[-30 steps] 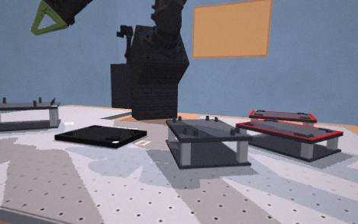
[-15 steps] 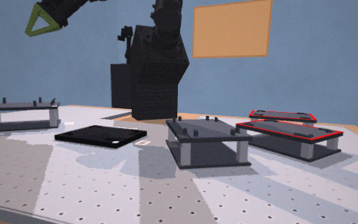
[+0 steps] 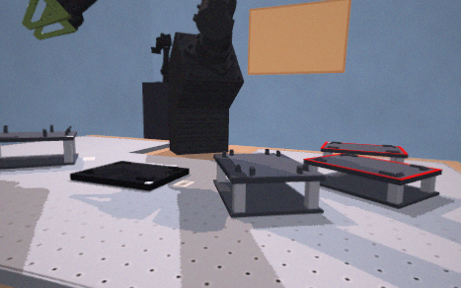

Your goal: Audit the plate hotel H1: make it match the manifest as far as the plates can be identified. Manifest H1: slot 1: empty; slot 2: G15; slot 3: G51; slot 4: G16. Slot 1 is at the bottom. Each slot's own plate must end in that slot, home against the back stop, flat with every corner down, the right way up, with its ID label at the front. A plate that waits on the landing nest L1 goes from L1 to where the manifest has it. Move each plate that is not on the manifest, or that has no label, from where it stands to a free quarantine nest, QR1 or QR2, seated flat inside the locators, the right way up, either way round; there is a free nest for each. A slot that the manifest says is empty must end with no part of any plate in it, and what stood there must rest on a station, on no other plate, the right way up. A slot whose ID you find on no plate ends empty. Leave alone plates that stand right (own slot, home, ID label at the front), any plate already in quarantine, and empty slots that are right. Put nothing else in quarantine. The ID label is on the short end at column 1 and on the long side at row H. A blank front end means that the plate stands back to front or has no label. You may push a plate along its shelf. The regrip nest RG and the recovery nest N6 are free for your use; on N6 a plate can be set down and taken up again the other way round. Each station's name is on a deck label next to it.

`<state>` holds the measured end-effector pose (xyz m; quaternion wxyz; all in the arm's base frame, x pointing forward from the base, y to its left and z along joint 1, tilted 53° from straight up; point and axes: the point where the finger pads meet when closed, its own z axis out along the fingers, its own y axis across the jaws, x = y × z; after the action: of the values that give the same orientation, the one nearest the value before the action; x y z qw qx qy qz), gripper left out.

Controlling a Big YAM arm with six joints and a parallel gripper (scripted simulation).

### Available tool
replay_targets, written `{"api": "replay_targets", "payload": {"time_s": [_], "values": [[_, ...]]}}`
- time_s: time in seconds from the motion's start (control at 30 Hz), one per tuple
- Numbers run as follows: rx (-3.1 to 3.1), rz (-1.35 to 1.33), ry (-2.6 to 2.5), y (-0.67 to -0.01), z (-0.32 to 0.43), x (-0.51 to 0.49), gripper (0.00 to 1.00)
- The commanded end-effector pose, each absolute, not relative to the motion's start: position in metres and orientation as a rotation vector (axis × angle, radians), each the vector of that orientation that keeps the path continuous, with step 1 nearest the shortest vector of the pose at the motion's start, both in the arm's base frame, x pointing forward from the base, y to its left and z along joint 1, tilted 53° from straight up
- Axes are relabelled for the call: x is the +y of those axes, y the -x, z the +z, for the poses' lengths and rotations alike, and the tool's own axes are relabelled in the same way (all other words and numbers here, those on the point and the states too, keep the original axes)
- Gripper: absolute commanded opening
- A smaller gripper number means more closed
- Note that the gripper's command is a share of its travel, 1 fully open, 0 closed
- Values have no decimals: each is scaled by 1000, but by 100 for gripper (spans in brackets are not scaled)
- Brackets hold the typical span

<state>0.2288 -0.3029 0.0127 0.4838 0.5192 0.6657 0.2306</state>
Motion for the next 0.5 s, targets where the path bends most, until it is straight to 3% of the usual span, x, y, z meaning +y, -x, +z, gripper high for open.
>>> {"api": "replay_targets", "payload": {"time_s": [0.0,0.47], "values": [[1620,490,-1215,-221,32,-332,100],[1624,481,-1210,-194,60,-354,100]]}}
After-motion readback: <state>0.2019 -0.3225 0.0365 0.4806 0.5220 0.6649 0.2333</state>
